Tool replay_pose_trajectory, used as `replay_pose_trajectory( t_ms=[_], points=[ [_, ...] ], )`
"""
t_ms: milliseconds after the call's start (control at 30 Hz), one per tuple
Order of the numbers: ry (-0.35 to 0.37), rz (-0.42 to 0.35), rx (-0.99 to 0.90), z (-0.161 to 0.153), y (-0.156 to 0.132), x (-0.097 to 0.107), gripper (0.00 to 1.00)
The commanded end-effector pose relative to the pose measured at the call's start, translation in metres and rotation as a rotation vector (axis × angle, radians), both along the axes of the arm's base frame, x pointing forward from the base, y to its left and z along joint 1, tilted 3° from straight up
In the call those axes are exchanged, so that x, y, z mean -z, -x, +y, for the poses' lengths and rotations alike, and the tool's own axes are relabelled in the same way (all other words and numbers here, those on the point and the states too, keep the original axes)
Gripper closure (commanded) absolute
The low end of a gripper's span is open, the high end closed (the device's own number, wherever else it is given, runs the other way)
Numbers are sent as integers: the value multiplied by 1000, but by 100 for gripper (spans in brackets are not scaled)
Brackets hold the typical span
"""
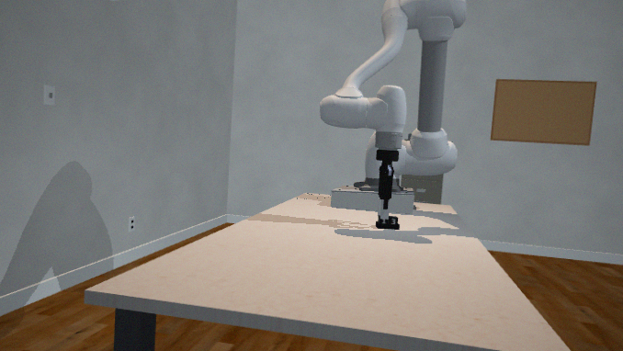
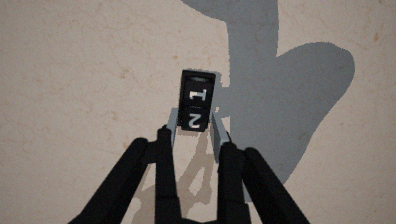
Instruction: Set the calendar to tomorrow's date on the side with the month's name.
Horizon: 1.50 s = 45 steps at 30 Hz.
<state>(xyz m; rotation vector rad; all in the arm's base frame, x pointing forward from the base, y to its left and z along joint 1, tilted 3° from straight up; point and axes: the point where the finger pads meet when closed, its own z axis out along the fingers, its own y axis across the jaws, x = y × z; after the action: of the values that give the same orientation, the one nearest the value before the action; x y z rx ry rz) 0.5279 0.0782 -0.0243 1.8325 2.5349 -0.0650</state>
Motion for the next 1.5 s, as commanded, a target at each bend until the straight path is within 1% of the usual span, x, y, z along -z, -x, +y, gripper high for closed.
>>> replay_pose_trajectory(
  t_ms=[0, 200, 333, 633, 667, 1467],
  points=[
    [3, 1, -7, 0, 0, -19, 72],
    [3, 1, -7, 1, -1, -52, 72],
    [3, 1, -7, 2, -1, -69, 72],
    [3, 1, -7, 2, -1, -77, 72],
    [3, 1, -7, 2, -1, -77, 0],
    [3, 1, -7, 2, -1, -79, 0]
  ],
)
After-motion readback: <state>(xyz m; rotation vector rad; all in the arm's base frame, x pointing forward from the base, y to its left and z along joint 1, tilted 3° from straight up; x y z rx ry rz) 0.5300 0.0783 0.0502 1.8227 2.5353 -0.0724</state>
